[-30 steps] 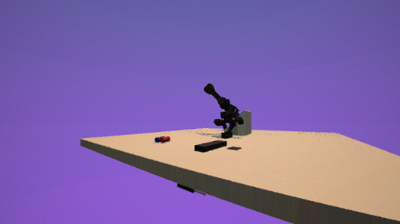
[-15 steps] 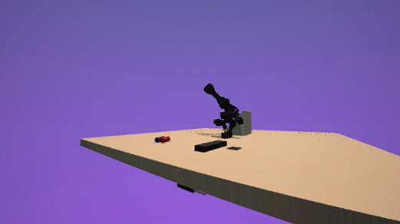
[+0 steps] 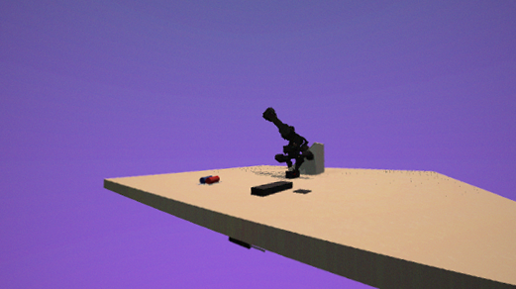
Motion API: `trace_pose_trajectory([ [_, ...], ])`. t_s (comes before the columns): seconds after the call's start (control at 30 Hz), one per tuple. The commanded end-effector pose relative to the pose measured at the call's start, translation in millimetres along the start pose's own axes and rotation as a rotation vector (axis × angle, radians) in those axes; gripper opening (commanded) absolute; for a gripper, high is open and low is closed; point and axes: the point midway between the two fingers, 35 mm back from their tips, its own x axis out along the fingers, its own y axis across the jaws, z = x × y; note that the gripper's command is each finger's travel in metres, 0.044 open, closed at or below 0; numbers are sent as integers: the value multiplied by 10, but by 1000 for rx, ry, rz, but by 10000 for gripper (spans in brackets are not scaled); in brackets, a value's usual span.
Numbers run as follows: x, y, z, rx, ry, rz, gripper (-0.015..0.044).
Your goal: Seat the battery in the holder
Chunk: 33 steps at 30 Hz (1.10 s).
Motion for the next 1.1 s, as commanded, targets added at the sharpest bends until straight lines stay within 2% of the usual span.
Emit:
trace_pose_trajectory([
  [0.0, 22, 43, -38, 0, 28, 18, 79],
  [1.07, 95, 45, -12, 16, 208, 28, 79],
])
